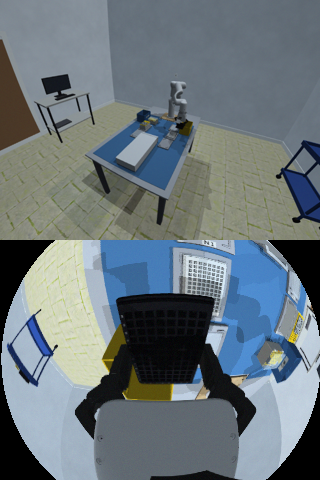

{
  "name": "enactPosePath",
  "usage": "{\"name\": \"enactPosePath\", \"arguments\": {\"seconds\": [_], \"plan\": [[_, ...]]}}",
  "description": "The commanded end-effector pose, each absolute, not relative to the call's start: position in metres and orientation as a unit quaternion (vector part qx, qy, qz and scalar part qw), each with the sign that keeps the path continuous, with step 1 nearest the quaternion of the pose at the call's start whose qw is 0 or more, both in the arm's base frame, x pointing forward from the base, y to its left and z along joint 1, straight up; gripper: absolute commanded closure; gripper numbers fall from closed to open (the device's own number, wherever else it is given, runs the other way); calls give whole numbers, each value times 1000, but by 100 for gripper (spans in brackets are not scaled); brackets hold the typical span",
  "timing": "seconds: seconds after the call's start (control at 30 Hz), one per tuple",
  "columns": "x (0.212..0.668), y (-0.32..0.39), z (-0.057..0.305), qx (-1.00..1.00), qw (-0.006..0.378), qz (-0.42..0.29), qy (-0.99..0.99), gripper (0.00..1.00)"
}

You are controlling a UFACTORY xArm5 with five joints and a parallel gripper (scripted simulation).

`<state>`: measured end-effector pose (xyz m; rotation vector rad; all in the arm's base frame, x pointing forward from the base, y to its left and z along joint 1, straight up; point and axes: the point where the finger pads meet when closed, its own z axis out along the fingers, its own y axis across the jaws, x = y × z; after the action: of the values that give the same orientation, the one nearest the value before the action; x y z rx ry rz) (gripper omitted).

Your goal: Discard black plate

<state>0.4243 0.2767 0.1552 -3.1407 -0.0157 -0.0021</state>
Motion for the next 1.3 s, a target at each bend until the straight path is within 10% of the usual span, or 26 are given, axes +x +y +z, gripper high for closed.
{"name": "enactPosePath", "arguments": {"seconds": [0.0, 1.27], "plan": [[416, 281, 157, -1000, 2, -3, -5, 100], [330, 311, 156, -1000, 2, -2, -5, 100]]}}
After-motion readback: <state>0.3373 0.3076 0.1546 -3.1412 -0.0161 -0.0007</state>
